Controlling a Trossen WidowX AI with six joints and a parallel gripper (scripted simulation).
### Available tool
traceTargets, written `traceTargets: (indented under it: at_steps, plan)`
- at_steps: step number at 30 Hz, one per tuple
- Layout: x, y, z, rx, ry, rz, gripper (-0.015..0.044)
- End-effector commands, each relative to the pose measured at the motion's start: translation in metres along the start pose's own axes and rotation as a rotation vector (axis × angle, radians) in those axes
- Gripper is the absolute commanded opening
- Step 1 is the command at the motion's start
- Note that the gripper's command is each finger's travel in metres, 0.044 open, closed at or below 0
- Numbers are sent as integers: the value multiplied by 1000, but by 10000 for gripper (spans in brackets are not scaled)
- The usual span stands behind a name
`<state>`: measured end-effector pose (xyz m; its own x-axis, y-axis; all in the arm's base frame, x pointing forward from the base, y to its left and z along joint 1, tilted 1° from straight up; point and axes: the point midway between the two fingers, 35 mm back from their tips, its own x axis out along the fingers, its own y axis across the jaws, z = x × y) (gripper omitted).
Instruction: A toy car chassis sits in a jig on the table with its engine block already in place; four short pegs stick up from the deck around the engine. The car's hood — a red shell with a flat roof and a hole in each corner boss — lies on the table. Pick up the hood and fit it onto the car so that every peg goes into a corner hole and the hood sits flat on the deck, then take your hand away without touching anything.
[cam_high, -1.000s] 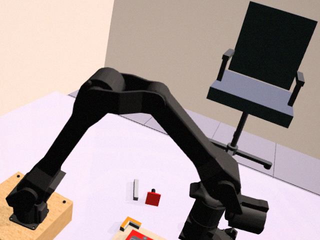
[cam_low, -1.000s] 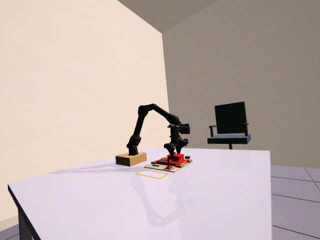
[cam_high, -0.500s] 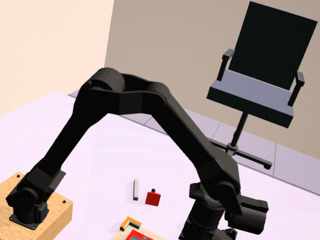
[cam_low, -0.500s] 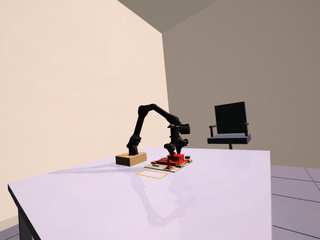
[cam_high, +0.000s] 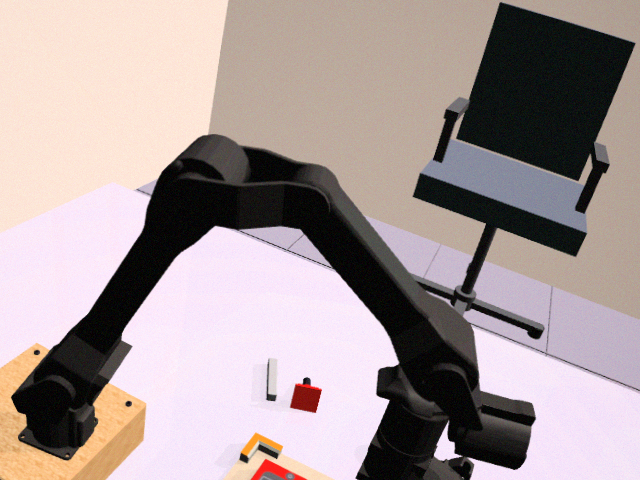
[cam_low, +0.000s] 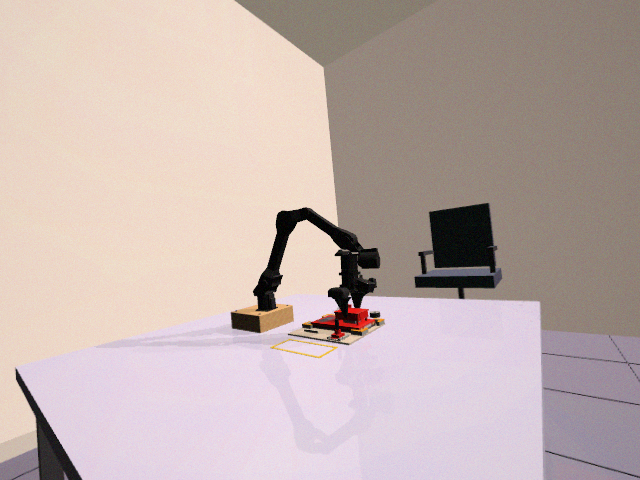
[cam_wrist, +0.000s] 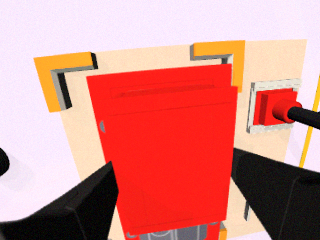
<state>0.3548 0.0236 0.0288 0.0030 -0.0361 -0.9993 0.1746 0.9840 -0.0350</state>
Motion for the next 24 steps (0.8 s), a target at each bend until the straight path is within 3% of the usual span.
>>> traceTargets:
  at_steps: [1,24]
  plan:
    - [9,0,1,2,5,-2,0]
    - [14,0,1,2,5,-2,0]
